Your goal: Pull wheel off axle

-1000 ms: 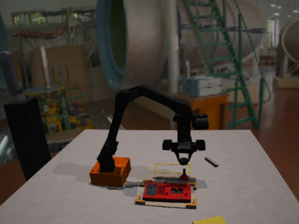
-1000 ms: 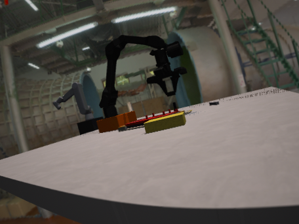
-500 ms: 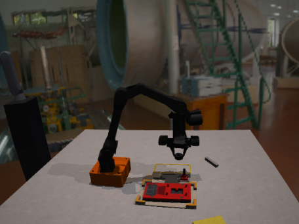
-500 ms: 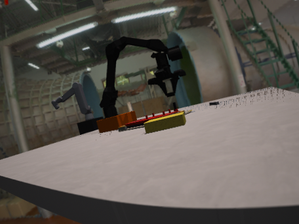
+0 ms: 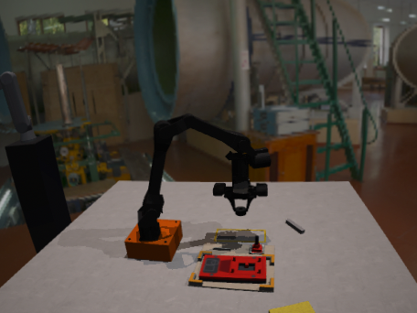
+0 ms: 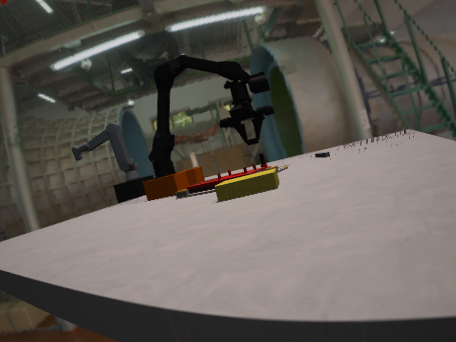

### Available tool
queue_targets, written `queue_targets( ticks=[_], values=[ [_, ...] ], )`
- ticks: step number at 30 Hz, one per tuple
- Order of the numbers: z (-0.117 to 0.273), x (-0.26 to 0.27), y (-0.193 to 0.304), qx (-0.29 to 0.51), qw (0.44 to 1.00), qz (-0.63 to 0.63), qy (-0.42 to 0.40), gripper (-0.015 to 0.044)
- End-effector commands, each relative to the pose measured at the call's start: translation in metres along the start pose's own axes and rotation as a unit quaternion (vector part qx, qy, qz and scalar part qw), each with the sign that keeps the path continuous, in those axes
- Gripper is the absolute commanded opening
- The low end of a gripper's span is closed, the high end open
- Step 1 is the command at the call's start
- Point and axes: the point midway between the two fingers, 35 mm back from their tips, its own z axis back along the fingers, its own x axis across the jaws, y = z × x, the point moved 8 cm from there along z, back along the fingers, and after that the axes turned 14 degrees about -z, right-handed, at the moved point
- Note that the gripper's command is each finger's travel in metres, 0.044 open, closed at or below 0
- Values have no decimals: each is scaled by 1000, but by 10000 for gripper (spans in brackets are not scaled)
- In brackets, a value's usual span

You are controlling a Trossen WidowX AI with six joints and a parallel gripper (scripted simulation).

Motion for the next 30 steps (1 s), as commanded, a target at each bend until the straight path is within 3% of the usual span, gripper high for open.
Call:
queue_targets(
  ticks=[1,13,23,30],
  values=[
    [3,-5,2,5,1000,-5,-4,0],
    [-28,-4,4,5,1000,-5,-4,0],
    [-97,-4,4,5,1000,-5,-4,0],
    [-102,-5,3,5,1000,-5,-4,0]
  ],
)
